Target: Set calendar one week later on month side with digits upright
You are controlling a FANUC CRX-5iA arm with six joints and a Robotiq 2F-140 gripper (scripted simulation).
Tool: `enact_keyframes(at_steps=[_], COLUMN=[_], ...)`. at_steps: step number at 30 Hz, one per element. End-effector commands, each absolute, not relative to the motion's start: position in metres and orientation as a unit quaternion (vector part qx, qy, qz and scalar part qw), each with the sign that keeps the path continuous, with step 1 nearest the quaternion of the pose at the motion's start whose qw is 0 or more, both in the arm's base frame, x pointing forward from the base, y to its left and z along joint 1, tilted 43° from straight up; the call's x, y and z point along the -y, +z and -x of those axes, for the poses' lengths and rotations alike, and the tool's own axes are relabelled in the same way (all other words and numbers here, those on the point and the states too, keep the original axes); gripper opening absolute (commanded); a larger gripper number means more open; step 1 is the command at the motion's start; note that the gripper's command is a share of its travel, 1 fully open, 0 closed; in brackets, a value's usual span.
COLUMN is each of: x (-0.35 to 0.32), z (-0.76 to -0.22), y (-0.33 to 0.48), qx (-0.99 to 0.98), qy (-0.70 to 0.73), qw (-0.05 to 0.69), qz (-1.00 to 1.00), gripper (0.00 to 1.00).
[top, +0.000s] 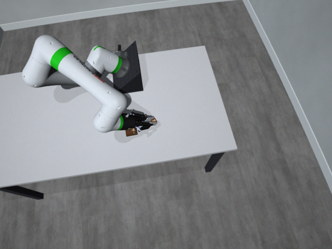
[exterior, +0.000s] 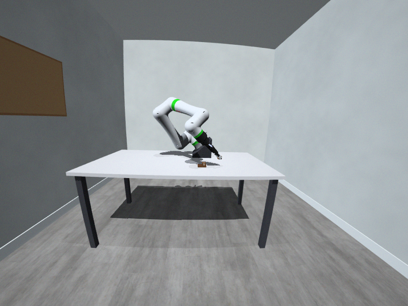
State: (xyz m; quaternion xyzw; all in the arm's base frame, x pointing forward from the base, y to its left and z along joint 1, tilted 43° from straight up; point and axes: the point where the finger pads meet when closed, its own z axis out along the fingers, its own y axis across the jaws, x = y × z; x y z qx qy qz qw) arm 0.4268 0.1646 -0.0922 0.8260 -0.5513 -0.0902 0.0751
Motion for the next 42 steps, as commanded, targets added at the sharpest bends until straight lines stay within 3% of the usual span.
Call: enact_keyframes(at_steps=[1,42], x=[-0.164,-0.13], z=[-0.427,-0.432], y=[-0.093,-0.13], qx=[0.551,0.551], qy=[-0.09,-0.09], qw=[0.075,0.075], qz=[-0.826,-0.826], gripper=[0.16,0.16])
